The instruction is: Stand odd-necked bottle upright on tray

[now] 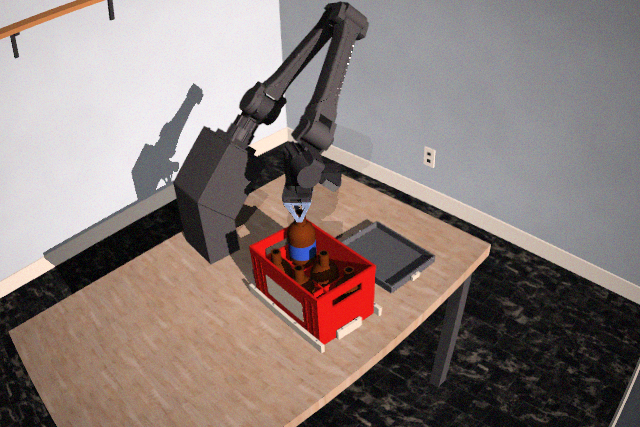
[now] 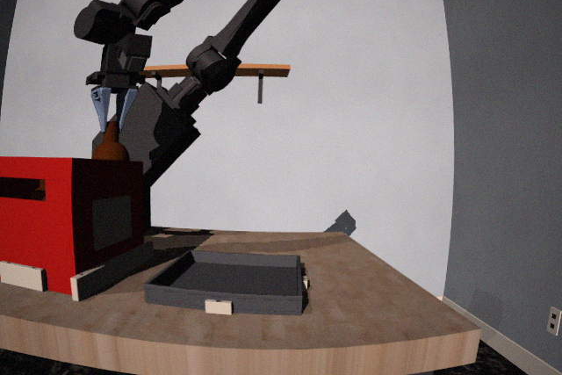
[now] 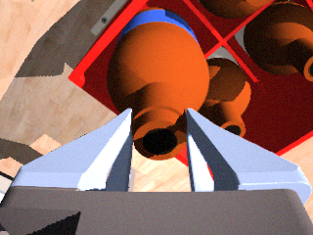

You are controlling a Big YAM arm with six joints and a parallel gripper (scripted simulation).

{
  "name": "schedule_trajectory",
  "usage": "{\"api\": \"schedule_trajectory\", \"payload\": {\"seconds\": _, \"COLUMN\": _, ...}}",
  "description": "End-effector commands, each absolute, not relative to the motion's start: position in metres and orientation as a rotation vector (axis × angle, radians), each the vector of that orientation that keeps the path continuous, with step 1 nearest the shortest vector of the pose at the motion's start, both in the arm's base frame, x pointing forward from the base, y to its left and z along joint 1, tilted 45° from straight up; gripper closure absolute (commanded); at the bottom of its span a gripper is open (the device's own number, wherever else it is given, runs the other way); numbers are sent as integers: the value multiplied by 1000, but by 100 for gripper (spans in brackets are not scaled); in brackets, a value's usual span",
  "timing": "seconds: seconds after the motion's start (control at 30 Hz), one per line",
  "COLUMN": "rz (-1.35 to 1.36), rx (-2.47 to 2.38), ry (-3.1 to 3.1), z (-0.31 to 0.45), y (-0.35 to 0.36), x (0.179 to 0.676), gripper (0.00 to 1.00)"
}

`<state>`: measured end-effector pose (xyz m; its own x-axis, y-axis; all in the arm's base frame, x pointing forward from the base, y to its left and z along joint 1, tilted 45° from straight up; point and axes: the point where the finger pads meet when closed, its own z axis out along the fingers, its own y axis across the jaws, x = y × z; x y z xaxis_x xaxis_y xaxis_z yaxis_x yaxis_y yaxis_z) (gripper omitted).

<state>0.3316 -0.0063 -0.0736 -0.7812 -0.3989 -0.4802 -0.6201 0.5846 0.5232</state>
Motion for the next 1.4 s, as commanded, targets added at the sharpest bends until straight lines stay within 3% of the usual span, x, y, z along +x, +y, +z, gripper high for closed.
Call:
{"api": "schedule_trajectory", "payload": {"seconds": 0.0, "rz": 934, "rx": -827, "ry": 2481, "z": -59, "y": -25, "x": 352, "gripper": 100}}
{"api": "schedule_trajectory", "payload": {"seconds": 1.37, "rz": 932, "rx": -831, "ry": 2479, "z": -55, "y": -29, "x": 352, "gripper": 100}}
